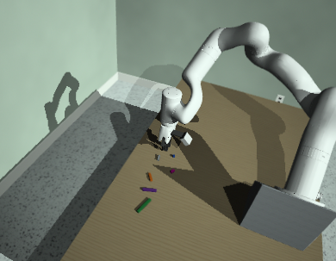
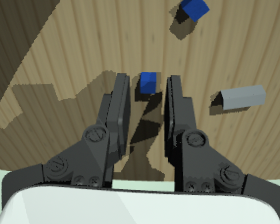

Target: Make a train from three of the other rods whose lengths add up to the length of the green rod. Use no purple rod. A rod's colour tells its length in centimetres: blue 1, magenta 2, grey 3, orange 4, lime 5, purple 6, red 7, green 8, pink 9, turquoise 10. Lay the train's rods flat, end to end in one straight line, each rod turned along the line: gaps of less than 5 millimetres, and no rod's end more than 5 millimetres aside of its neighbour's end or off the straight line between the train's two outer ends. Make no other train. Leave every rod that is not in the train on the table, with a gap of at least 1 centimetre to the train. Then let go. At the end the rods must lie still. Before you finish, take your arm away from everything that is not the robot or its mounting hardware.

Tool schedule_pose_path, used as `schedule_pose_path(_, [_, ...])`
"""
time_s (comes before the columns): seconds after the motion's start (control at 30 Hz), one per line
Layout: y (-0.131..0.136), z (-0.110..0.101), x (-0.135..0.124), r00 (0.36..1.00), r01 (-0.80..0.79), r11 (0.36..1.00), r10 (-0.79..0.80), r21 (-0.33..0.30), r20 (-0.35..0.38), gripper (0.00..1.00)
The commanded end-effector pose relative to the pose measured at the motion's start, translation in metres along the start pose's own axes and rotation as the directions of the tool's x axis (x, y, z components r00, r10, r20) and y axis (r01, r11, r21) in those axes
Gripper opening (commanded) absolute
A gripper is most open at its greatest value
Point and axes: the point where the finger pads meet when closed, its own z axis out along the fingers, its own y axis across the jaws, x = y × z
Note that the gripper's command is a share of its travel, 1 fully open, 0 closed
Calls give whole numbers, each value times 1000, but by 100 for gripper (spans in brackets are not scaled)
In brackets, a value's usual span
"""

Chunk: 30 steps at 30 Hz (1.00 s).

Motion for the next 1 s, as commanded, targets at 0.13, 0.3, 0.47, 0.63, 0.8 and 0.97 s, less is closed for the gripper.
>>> schedule_pose_path(0.13, [0,-1,-1,1000,0,1000,0,0,1,24])
schedule_pose_path(0.3, [0,-1,-1,1000,0,1000,0,0,1,24])
schedule_pose_path(0.47, [0,0,-1,1000,0,1000,0,0,1,24])
schedule_pose_path(0.63, [0,3,-1,1000,0,1000,0,0,1,24])
schedule_pose_path(0.8, [0,7,-1,1000,0,1000,0,0,1,24])
schedule_pose_path(0.97, [0,11,-1,1000,0,1000,0,0,1,24])
